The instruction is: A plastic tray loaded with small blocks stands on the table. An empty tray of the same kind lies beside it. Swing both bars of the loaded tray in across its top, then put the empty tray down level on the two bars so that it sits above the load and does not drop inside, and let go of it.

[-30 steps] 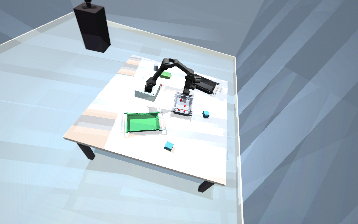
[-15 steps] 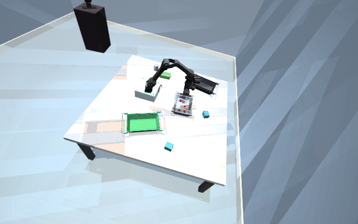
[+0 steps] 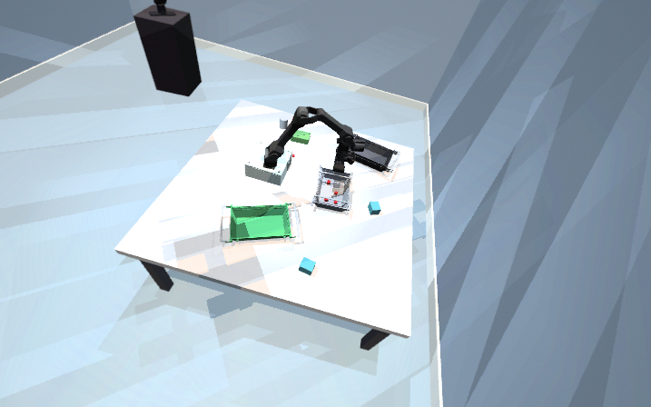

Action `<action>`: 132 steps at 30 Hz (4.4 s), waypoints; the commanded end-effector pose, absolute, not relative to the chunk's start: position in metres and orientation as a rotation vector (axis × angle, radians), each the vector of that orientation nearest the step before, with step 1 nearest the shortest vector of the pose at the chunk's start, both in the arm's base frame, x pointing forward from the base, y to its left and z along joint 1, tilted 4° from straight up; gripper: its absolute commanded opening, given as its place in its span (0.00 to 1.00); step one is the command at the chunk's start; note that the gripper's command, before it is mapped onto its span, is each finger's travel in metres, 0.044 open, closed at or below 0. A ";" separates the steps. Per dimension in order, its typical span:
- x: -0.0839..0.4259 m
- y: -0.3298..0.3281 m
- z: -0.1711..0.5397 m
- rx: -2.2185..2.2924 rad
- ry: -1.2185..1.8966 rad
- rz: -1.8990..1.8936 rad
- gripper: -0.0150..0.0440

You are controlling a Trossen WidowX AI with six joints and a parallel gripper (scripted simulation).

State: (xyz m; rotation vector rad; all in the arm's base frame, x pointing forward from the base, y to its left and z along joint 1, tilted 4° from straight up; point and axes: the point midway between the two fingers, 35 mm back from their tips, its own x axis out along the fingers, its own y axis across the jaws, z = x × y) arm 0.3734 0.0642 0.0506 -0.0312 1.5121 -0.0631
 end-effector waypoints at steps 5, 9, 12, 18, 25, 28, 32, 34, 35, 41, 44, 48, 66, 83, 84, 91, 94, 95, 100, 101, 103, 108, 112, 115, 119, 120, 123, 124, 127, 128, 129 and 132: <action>0.373 0.064 0.051 -0.031 1.512 -0.063 0.25; 0.373 0.064 0.051 -0.031 1.512 -0.063 0.25; 0.373 0.064 0.051 -0.031 1.512 -0.063 0.25; 0.373 0.064 0.051 -0.031 1.512 -0.063 0.48; 0.379 0.068 0.092 -0.031 1.511 -0.063 0.79; 0.379 0.071 0.130 -0.031 1.511 -0.062 0.92; 0.370 0.073 0.181 -0.030 1.512 -0.062 1.00; 0.365 0.073 0.197 -0.030 1.512 -0.062 1.00; 0.374 0.069 0.166 -0.037 1.521 -0.059 1.00; 0.368 -0.026 0.153 -0.071 1.530 -0.021 1.00; 0.353 -0.075 0.146 -0.090 1.533 0.000 1.00; 0.315 -0.137 0.134 -0.109 1.554 0.012 1.00; 0.086 -0.274 0.078 -0.246 1.543 0.135 1.00; 0.012 -0.270 0.049 -0.307 1.540 0.165 1.00; 0.012 -0.271 0.045 -0.307 1.540 0.165 1.00; 0.013 -0.275 0.013 -0.307 1.540 0.165 1.00; 0.014 -0.276 0.000 -0.306 1.540 0.165 1.00; 0.014 -0.276 -0.005 -0.306 1.540 0.165 1.00; 0.015 -0.274 -0.024 -0.306 1.540 0.165 1.00; 0.015 -0.274 -0.024 -0.306 1.540 0.165 1.00; 0.015 -0.274 -0.024 -0.306 1.540 0.165 1.00; 0.015 -0.274 -0.024 -0.306 1.540 0.165 0.90; 0.015 -0.274 -0.024 -0.306 1.540 0.165 0.80; 0.015 -0.274 -0.024 -0.306 1.540 0.165 0.73; 0.015 -0.274 -0.024 -0.306 1.540 0.165 0.64; 0.015 -0.274 -0.024 -0.306 1.540 0.165 0.63; 0.015 -0.274 -0.024 -0.306 1.540 0.165 0.60; 0.015 -0.274 -0.024 -0.306 1.540 0.165 0.58; 0.015 -0.274 -0.024 -0.306 1.540 0.165 0.55; 0.015 -0.274 -0.024 -0.306 1.540 0.165 0.54; 0.015 -0.274 -0.024 -0.306 1.540 0.165 0.53; 0.015 -0.274 -0.024 -0.306 1.540 0.165 0.49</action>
